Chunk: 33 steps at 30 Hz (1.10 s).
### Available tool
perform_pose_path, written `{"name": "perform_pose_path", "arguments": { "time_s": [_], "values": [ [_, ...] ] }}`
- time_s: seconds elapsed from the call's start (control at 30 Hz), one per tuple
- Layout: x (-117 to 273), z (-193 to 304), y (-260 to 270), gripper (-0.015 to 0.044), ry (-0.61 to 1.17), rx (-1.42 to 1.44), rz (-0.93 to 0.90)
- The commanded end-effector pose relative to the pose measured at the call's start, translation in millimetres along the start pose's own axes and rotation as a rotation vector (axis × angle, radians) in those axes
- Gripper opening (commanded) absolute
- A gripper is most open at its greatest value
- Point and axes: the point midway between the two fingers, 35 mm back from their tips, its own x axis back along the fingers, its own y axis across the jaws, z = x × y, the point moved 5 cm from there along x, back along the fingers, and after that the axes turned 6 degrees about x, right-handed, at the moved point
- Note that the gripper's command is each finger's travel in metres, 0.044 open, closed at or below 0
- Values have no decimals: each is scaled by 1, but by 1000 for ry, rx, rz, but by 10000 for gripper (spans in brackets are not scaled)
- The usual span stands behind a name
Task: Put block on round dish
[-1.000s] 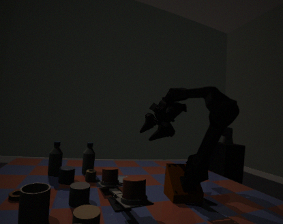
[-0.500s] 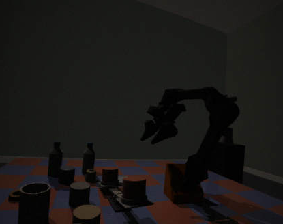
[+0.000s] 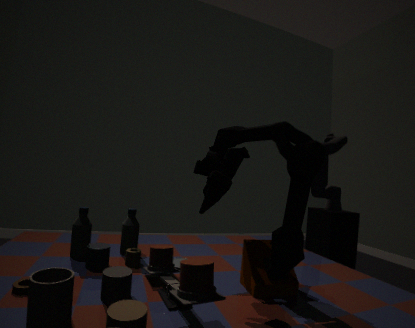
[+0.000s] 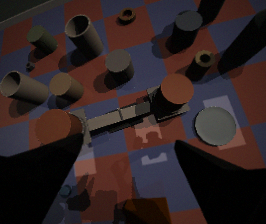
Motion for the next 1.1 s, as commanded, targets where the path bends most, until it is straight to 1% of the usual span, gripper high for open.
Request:
{"name": "perform_pose_path", "arguments": {
  "time_s": [0.0,0.3,0.6,1.07],
  "values": [
    [-9,-12,-9,440,61,-122,22],
    [-33,-37,-27,440,169,-394,91],
    [-67,-59,-44,440,259,-663,210],
    [-124,-89,-70,440,302,-1066,439]
  ]
}}
